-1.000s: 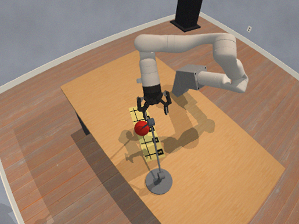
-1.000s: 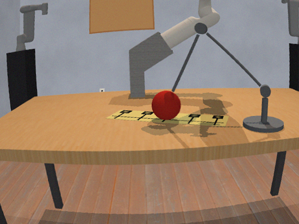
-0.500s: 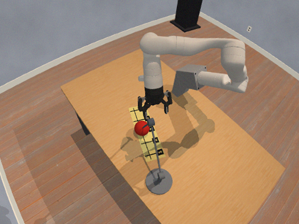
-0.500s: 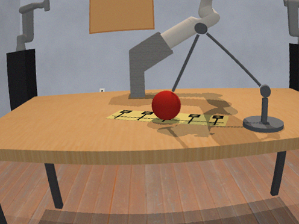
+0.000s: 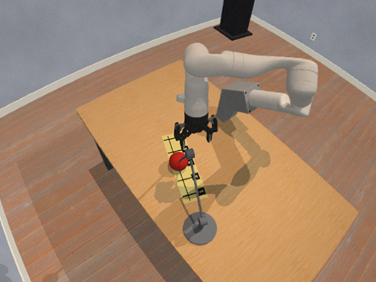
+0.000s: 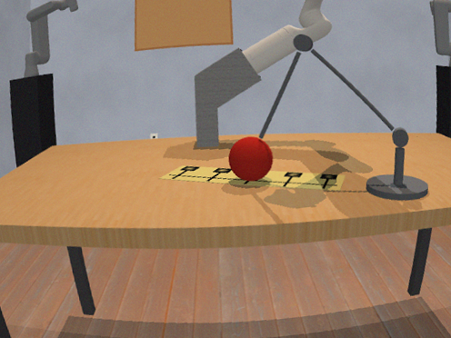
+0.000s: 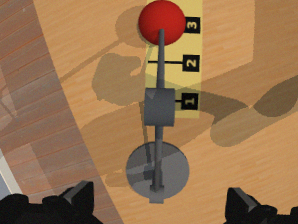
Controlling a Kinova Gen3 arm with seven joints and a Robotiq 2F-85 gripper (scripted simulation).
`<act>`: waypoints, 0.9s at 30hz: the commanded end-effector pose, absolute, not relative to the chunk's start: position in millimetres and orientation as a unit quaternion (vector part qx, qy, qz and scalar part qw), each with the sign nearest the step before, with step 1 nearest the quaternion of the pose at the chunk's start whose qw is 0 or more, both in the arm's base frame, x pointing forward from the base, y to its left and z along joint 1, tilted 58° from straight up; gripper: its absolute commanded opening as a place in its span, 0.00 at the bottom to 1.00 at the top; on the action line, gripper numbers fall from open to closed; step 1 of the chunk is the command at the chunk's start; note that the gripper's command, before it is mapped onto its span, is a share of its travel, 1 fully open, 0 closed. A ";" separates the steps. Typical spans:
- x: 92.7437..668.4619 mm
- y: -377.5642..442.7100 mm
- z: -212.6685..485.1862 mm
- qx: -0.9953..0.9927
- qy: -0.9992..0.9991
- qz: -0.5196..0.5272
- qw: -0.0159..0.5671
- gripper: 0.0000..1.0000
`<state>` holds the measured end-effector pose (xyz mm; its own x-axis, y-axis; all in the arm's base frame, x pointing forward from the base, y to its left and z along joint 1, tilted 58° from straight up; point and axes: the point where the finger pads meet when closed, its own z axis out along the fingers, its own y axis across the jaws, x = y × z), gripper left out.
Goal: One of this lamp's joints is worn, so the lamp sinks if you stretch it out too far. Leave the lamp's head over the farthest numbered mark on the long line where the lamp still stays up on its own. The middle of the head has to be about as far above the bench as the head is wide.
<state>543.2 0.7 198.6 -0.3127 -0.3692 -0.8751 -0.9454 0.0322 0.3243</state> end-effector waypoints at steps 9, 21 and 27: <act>544.2 1.2 200.1 -0.541 0.677 0.434 0.246 1.00; 543.2 13.9 194.6 -0.563 0.691 0.403 0.209 1.00; 543.0 35.0 187.9 -0.569 0.692 0.395 0.203 1.00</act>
